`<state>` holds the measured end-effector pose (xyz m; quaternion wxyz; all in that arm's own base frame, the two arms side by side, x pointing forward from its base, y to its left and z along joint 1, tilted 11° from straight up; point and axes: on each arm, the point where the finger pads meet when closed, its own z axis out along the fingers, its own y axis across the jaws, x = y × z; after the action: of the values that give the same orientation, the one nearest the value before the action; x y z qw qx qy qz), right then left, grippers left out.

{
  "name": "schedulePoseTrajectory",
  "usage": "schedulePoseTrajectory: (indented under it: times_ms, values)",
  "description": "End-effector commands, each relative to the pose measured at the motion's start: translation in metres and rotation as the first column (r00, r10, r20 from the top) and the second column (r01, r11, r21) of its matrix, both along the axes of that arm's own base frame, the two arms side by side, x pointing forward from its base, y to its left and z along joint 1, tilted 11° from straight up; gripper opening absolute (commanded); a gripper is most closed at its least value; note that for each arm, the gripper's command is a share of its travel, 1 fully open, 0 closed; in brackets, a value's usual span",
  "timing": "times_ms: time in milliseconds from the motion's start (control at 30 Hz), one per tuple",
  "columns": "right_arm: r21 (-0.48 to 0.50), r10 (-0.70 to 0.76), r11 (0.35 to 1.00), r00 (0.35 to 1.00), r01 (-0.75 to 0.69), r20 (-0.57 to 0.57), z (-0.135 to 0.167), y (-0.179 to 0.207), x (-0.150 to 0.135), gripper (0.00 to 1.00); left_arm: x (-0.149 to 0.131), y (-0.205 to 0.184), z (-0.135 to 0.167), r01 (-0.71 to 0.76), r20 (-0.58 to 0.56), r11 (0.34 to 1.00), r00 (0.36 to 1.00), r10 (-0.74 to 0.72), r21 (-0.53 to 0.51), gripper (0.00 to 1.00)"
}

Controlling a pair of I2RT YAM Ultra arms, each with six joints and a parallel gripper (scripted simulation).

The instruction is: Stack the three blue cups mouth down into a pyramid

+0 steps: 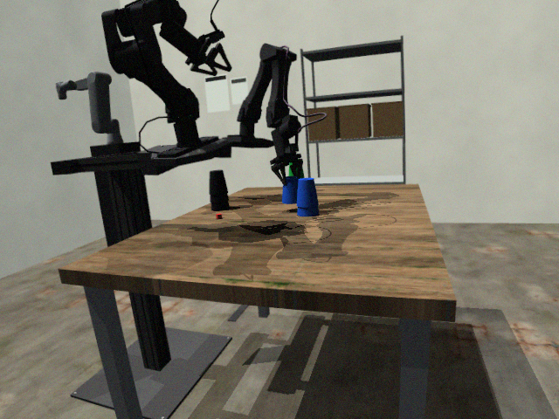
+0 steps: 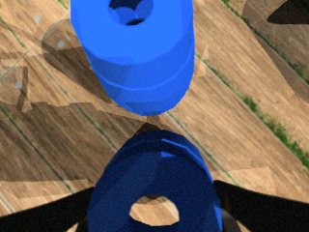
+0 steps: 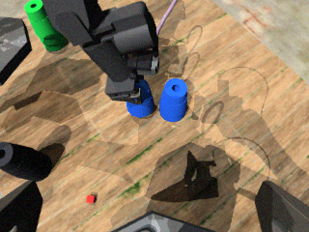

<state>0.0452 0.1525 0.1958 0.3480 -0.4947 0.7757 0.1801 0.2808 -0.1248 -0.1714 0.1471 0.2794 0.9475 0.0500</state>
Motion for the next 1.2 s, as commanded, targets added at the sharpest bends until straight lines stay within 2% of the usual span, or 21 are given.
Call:
schedulePoseTrajectory:
  times_ms: [0,467,933,1167]
  values:
    - [0.009,-0.007,1.0,1.0,0.007,0.016,0.006,-0.002,0.003,1.0,0.015,-0.007,0.0,-0.001,0.034,1.0,0.999,0.002,-0.027,0.0]
    - [0.009,-0.007,1.0,1.0,0.007,0.016,0.006,-0.002,0.003,1.0,0.015,-0.006,-0.002,-0.003,0.034,1.0,0.999,0.004,-0.027,0.0]
    - [0.009,-0.007,1.0,1.0,0.007,0.016,0.006,-0.002,0.003,1.0,0.02,-0.006,-0.016,0.001,0.033,1.0,0.999,0.0,-0.027,0.0]
    - [0.009,-0.007,1.0,1.0,0.007,0.016,0.006,-0.002,0.003,1.0,0.014,-0.002,-0.022,-0.001,0.024,1.0,1.0,0.001,-0.022,0.0]
